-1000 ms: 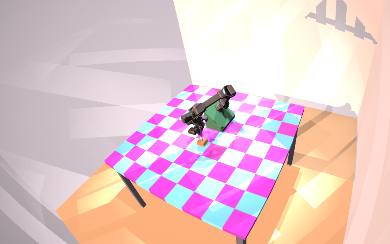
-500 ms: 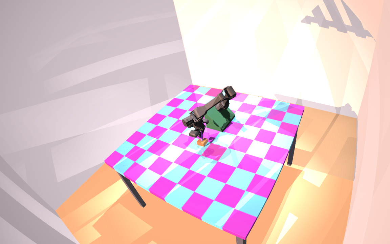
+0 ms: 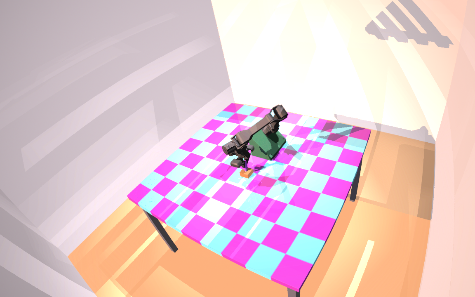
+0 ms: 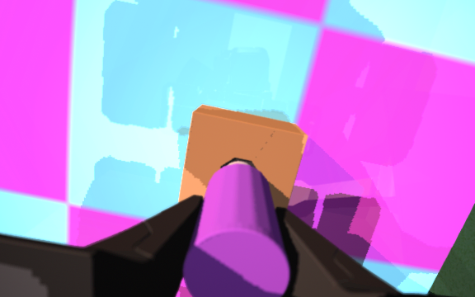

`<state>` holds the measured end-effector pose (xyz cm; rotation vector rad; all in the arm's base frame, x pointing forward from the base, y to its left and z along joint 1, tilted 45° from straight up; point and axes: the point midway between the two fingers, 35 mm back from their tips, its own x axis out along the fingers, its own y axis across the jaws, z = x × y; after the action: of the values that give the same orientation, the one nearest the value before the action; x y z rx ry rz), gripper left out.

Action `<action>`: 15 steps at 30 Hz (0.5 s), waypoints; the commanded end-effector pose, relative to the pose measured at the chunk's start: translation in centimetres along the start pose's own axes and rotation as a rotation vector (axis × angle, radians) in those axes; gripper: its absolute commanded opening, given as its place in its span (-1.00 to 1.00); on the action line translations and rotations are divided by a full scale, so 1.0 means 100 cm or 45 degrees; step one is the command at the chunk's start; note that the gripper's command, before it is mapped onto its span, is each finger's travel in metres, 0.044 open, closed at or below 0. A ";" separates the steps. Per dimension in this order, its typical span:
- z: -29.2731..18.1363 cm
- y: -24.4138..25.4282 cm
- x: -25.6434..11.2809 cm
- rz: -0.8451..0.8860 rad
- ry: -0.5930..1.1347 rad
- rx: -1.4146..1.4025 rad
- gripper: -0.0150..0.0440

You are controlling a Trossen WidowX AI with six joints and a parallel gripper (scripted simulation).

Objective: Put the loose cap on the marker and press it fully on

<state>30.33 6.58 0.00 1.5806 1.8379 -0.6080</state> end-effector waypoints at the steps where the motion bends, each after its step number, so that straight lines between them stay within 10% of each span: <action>1: 0.000 0.000 0.000 0.000 0.000 0.000 0.04; 11: 0.000 0.000 0.000 0.000 0.000 0.000 0.93; 15: 0.002 0.002 -0.028 0.000 -0.005 0.001 1.00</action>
<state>30.06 6.31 0.48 1.5724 1.8604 -0.6170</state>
